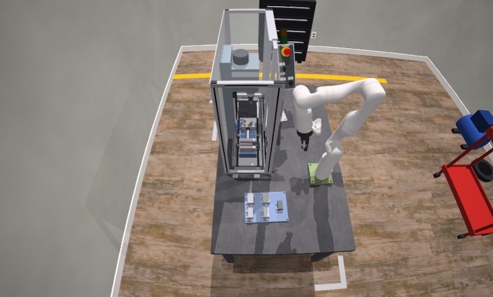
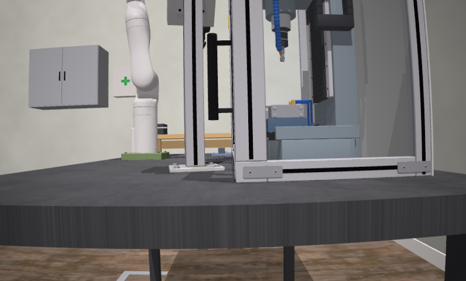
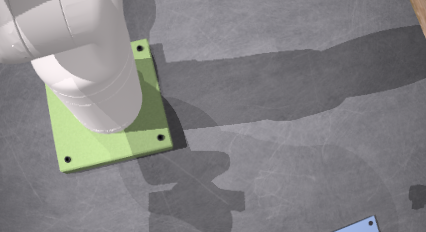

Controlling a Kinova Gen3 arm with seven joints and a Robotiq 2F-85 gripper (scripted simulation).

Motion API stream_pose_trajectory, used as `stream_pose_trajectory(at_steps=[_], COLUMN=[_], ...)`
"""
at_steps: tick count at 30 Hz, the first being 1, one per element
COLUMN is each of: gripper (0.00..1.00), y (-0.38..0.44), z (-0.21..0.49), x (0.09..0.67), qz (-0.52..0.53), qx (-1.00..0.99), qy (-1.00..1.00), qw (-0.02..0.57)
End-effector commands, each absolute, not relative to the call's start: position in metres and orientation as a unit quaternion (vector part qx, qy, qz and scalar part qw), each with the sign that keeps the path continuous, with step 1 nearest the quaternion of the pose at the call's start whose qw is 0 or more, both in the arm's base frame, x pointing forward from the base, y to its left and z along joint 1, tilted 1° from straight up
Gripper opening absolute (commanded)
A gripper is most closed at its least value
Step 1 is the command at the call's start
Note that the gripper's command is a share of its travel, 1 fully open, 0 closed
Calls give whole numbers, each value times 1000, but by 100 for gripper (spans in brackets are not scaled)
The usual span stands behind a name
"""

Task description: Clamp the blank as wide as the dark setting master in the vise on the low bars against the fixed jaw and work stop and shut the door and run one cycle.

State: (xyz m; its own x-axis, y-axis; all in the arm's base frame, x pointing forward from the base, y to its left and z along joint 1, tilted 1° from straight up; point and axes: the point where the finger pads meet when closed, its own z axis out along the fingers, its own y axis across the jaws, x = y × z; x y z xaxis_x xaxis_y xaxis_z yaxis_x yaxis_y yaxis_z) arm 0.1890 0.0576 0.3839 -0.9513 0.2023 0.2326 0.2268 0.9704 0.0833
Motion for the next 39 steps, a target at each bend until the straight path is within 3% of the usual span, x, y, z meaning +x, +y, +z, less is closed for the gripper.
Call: stream_pose_trajectory(at_steps=[1,11,16,28,33,39], gripper=[10,10,10,10,10,10], y=[60,60,60,60,60,60], z=[382,382,382,382,382,382], x=[197,197,197,197,197,197], qz=[-55,-55,-9,-9,-5,-5], qx=[-109,-109,-114,-114,0,0], qy=[-986,-986,-993,-993,-1000,-1000], qw=[111,111,6,6,-2,-2])
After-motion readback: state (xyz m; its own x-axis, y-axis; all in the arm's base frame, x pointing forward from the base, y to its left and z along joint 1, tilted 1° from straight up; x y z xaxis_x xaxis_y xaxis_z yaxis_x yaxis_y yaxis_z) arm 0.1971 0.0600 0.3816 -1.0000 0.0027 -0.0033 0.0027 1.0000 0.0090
